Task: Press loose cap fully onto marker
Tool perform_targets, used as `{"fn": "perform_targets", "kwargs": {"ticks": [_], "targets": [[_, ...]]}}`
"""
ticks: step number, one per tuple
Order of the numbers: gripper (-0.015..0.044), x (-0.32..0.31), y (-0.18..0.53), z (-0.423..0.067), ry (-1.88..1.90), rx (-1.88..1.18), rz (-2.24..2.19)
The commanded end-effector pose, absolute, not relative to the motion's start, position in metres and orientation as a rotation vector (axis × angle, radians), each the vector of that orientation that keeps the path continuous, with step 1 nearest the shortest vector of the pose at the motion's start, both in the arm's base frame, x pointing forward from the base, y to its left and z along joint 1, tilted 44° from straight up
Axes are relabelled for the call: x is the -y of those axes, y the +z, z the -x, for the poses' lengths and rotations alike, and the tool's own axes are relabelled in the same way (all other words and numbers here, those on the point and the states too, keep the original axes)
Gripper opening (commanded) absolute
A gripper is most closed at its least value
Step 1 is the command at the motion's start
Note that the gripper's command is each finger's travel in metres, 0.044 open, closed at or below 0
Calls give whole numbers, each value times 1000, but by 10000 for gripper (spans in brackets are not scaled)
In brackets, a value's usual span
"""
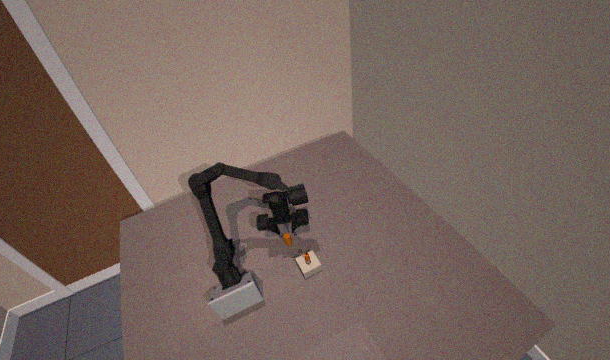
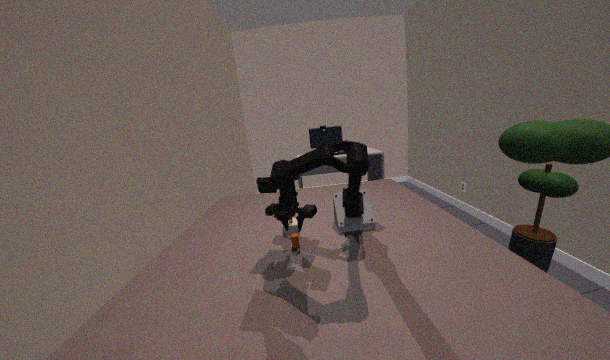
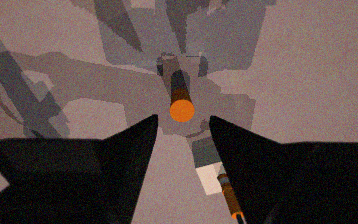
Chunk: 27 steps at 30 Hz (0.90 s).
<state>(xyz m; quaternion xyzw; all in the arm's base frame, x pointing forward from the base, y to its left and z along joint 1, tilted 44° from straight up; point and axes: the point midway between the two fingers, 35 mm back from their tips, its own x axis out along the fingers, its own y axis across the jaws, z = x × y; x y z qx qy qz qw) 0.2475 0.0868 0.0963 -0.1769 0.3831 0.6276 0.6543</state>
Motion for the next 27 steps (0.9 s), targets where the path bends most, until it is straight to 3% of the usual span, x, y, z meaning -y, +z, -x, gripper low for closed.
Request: {"fn": "perform_targets", "kwargs": {"ticks": [1, 27], "targets": [[237, -91, 94, -247, 1420, -864, 399], [237, -119, 64, -244, 1420, -863, 399]]}}
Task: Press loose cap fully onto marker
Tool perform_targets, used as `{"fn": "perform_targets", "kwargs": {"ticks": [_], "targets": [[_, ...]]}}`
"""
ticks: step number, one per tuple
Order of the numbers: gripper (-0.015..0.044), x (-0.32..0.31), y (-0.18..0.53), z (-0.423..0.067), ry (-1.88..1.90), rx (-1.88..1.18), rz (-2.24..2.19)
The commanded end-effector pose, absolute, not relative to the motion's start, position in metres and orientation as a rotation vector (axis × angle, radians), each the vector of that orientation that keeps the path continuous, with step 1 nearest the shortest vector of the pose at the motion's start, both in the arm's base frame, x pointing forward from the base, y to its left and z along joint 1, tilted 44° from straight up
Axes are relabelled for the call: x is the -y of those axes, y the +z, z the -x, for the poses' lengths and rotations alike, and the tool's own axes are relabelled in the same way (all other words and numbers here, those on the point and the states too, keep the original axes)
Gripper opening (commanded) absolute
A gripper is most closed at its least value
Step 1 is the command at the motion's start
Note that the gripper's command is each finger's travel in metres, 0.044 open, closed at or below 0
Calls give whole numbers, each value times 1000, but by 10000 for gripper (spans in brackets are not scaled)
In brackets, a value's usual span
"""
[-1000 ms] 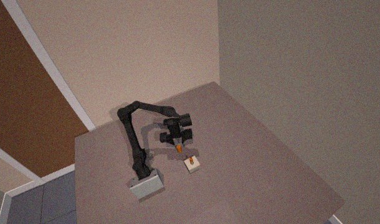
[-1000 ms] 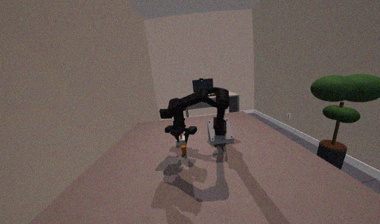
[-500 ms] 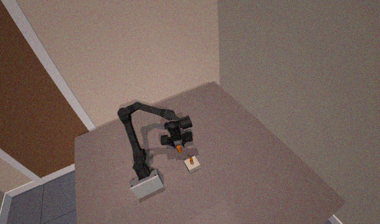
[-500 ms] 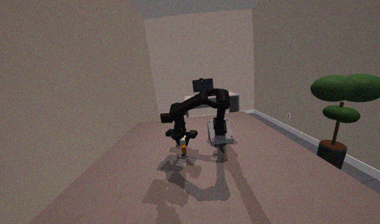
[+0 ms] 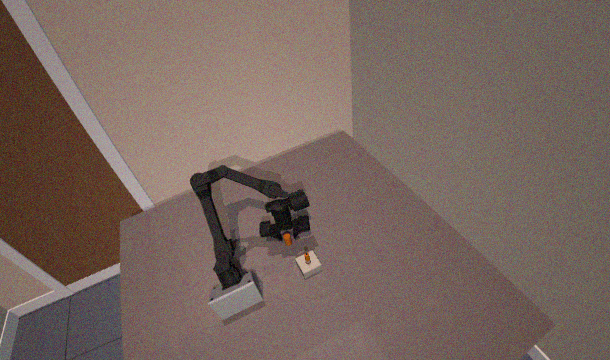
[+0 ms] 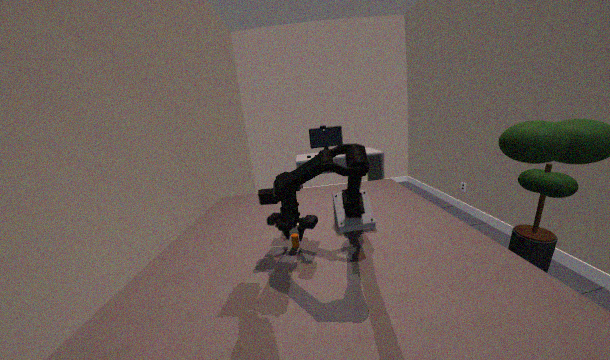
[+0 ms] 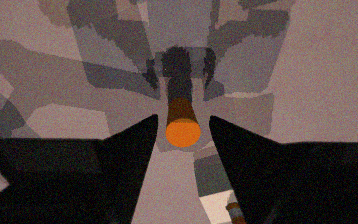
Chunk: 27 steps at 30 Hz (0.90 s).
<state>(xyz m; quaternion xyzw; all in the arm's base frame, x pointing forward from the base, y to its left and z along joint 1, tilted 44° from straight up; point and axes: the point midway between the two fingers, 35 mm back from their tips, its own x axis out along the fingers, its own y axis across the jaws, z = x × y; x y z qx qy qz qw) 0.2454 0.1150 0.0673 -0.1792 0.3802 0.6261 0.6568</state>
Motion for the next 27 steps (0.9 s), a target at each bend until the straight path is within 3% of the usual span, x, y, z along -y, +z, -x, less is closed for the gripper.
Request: {"fn": "perform_targets", "kwargs": {"ticks": [1, 8, 12, 21, 24, 27], "targets": [[237, -120, 63, -244, 1420, -863, 399], [237, -126, 57, -242, 1421, -862, 397], [132, -126, 57, -242, 1421, -862, 397], [72, -126, 57, -242, 1421, -862, 397], [0, -123, 59, -243, 1421, -862, 398], [0, -118, 64, -244, 1420, -863, 399]]}}
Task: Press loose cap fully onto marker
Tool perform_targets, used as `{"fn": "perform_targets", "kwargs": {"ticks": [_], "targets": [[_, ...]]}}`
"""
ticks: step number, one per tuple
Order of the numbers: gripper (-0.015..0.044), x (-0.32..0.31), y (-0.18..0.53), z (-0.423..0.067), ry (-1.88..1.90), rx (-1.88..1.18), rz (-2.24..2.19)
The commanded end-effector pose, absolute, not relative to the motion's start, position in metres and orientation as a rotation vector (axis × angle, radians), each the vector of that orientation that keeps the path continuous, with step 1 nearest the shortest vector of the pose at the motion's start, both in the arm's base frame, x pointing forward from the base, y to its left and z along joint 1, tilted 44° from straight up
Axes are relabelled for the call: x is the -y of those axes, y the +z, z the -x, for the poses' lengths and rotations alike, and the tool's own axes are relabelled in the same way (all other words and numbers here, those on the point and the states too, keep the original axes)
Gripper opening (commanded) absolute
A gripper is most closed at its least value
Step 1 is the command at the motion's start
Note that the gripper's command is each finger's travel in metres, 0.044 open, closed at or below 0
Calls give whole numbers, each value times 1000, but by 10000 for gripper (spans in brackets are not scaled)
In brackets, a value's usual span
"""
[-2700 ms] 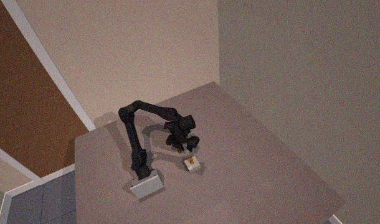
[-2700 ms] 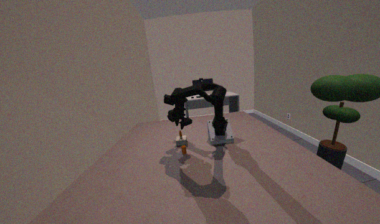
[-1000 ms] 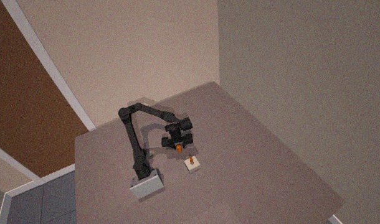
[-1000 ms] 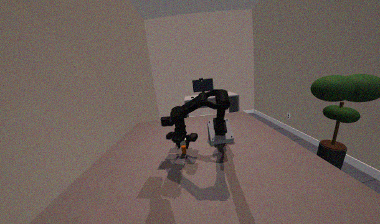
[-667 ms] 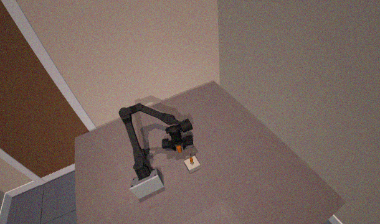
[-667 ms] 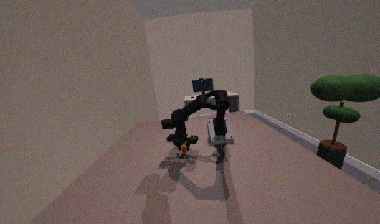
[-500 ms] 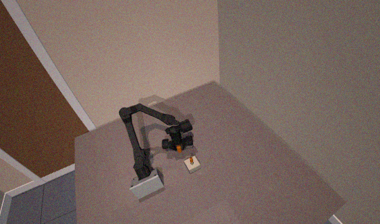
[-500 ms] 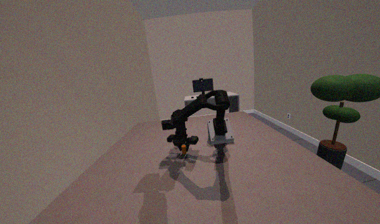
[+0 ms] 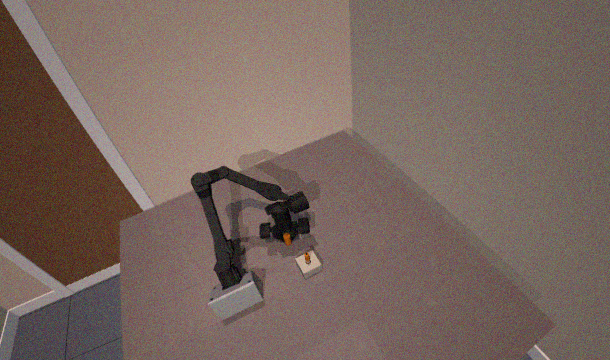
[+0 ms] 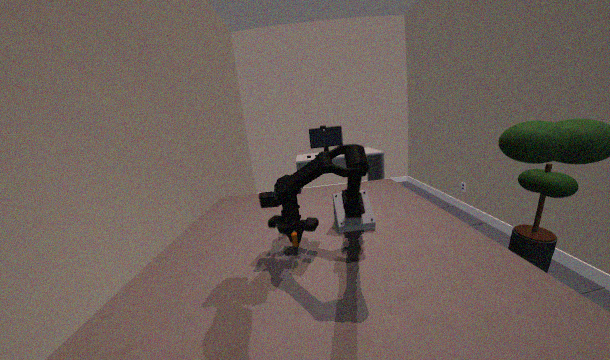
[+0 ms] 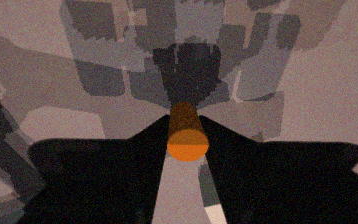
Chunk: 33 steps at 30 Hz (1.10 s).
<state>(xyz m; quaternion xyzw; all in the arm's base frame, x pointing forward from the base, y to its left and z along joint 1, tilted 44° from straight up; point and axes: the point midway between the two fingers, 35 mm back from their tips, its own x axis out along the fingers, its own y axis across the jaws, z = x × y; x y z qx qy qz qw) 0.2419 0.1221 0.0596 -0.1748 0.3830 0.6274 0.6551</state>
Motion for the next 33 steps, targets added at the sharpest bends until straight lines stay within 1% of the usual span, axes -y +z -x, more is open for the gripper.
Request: {"fn": "perform_targets", "kwargs": {"ticks": [1, 19, 33], "targets": [[0, -116, 66, -245, 1420, -864, 400], [0, -84, 99, -247, 1420, -864, 399], [0, -46, 86, -268, 1399, -878, 412]]}}
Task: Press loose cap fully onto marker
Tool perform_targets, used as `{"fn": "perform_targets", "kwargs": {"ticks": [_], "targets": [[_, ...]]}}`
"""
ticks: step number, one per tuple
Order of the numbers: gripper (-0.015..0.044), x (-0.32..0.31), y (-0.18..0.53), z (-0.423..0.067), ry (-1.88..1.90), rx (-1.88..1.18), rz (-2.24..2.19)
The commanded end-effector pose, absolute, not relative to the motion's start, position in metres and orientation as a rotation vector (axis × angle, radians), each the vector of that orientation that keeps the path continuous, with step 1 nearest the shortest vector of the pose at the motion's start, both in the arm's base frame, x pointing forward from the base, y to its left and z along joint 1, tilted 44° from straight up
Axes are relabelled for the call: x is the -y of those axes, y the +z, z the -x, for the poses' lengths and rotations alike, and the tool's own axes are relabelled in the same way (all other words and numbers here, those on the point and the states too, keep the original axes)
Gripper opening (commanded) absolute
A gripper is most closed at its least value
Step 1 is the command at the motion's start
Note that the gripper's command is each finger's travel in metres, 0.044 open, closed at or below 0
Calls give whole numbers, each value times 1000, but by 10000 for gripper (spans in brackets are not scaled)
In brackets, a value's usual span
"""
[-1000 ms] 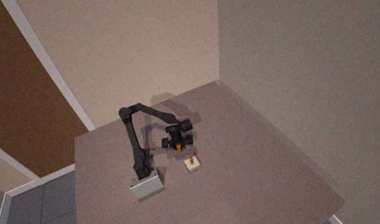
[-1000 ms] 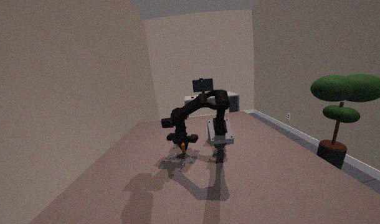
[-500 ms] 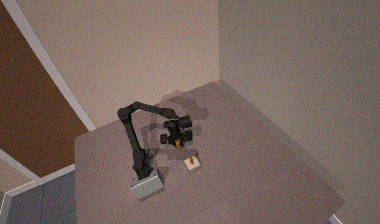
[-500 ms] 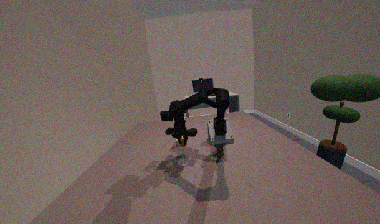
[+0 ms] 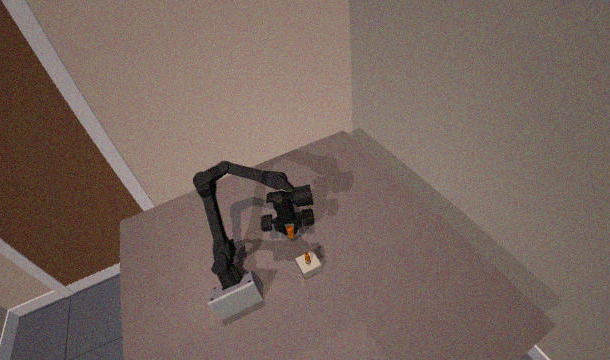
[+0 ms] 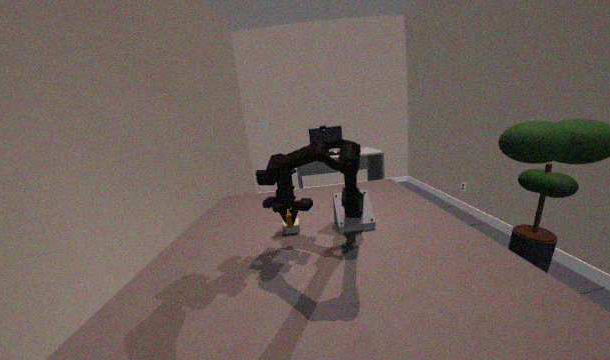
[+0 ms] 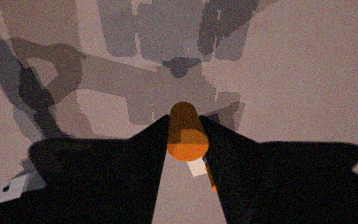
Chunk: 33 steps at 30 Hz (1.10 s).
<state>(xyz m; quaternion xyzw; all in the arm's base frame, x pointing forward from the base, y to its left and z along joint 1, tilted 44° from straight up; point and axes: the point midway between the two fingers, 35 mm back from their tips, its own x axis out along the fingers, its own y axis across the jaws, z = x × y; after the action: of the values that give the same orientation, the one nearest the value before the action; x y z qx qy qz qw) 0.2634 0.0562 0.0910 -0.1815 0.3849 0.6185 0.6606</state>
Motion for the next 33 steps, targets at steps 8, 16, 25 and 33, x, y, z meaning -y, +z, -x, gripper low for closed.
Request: {"fn": "perform_targets", "kwargs": {"ticks": [8, 16, 25, 33], "targets": [[0, -20, 77, -277, 1399, -882, 416], [0, 7, 66, -284, 1402, -881, 416], [0, 38, 52, -287, 1410, -875, 412], [0, 52, 45, -287, 1416, -870, 408]]}}
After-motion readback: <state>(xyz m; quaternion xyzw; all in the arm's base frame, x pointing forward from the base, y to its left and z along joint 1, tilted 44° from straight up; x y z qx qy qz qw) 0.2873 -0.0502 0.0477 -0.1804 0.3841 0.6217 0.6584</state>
